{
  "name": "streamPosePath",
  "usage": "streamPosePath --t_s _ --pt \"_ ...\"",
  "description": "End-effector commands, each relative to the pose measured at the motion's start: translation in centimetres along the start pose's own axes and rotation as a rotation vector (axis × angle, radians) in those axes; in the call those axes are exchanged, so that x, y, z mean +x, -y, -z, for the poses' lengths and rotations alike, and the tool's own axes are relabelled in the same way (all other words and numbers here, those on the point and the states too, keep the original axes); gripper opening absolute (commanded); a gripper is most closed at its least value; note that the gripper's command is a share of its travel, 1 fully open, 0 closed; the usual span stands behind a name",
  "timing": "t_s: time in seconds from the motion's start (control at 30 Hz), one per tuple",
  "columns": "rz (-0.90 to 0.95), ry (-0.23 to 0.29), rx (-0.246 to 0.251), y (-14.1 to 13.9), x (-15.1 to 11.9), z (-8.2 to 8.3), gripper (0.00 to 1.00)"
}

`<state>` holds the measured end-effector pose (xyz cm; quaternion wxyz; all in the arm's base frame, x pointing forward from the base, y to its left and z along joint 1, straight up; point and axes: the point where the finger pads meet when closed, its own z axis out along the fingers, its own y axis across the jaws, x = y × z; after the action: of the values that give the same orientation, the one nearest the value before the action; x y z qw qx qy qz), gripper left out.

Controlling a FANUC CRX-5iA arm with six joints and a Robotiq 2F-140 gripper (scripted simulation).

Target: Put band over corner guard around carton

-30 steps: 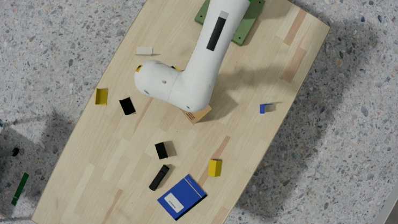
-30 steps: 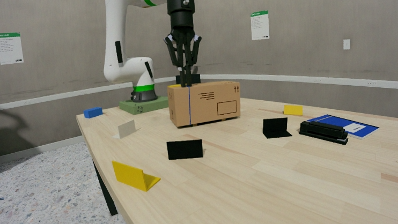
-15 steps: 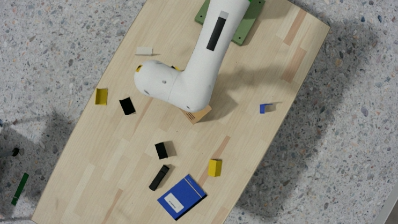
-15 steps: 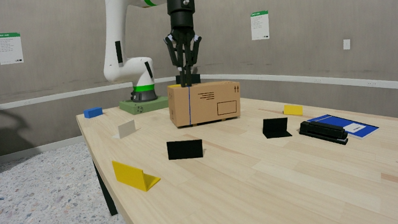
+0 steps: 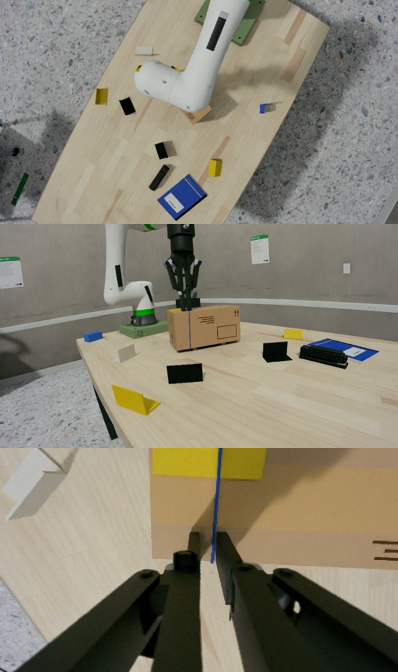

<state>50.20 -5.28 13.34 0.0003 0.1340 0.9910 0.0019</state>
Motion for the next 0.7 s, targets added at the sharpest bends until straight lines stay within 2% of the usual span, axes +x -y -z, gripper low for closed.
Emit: streamPosePath --t_s 0.0,0.5,0.67 --pt "0.0 0.002 0.0 0.0 -0.1 0.1 0.18" --pt "0.0 0.002 0.0 0.0 -0.1 1.5 0.18" --pt "0.0 0.002 0.0 0.0 -0.1 2.5 0.18"
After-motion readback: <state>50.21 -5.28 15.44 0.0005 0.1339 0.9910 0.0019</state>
